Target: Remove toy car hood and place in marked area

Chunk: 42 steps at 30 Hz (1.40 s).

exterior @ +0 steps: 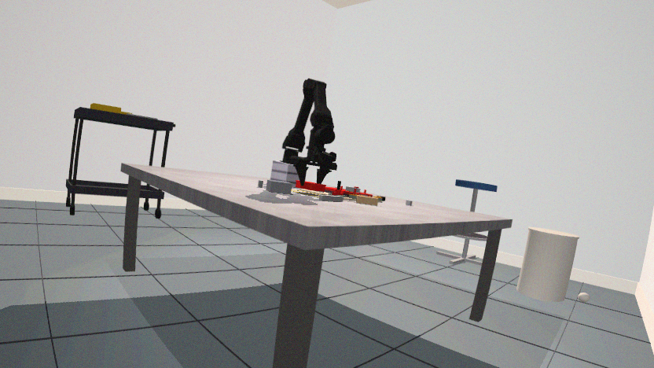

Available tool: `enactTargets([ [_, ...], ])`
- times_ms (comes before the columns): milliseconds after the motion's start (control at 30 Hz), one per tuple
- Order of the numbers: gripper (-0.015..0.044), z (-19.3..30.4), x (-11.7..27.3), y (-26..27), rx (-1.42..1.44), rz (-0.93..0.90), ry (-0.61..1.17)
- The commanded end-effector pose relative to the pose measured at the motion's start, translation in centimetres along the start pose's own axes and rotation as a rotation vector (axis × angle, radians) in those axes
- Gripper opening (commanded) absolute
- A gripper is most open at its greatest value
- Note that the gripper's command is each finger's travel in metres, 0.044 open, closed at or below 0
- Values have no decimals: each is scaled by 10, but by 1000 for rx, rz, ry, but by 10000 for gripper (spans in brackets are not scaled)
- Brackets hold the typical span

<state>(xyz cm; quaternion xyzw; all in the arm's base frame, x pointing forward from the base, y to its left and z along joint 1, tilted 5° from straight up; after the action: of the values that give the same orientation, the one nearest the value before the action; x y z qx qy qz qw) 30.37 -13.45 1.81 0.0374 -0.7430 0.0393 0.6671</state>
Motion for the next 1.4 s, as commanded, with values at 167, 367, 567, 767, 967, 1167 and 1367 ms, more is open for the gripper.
enactTargets([
  [167,0,0,-7,1,-4,-5,1],
  [367,0,0,-10,1,-4,-5,1],
  [567,0,0,-12,1,-4,-5,1],
  [767,0,0,-15,1,-4,-5,1],
  [967,0,0,-17,1,-4,-5,1],
  [1167,131,0,-14,0,0,-1,1],
  [1367,289,0,-14,0,0,-1,1],
])
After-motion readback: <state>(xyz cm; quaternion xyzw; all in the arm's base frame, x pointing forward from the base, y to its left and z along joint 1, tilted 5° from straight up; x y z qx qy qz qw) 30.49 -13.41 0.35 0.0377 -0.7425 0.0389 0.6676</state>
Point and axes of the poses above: the point midway between the two fingers, 35 mm back from their tips, its own x axis back along the fingers, its own y axis across the jaws, z = x × y, the point moved 3 cm from there along x, back along the fingers, and after that the axes turned 12 degrees about x, right-handed, at the moved point
